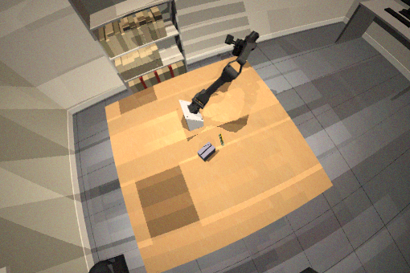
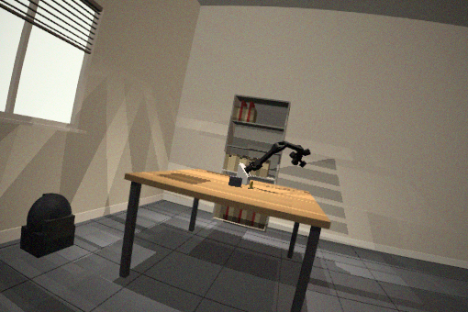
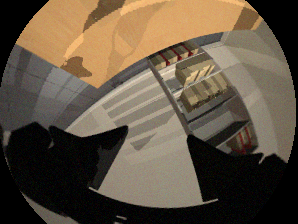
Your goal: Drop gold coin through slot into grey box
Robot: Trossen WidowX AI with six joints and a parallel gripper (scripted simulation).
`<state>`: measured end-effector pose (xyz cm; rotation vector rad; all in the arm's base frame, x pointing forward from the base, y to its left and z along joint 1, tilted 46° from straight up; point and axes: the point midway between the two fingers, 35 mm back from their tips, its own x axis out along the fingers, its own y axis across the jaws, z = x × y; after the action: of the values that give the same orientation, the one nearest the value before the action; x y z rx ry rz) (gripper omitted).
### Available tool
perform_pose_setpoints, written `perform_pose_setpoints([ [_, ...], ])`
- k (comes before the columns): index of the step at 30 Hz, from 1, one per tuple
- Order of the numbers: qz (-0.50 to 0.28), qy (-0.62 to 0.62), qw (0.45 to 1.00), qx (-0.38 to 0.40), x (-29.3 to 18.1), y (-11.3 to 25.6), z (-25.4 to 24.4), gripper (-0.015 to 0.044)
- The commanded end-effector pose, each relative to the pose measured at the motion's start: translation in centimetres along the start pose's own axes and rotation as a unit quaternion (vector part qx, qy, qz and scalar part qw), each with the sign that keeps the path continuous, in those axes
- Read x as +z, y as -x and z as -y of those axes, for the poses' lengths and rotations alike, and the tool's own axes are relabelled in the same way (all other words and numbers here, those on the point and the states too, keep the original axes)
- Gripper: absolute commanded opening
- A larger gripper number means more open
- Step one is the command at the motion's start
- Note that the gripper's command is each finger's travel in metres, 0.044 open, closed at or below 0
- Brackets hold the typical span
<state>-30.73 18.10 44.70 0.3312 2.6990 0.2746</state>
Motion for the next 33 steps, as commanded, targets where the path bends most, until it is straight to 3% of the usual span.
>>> perform_pose_setpoints([
  [1, 0.002, 0.002, 1.0, 0.002, 0.2, 0.0, -0.2, 0.0374],
  [9, 0.11, 0.078, 0.987, 0.087, 9.3, 2.2, -9.3, 0.0164],
  [21, 0.282, 0.138, 0.938, 0.148, 24.5, 12.6, -17.4, 0.0161],
  [33, 0.392, 0.143, 0.899, 0.131, 38.3, 25.6, -14.8, 0.0161],
])
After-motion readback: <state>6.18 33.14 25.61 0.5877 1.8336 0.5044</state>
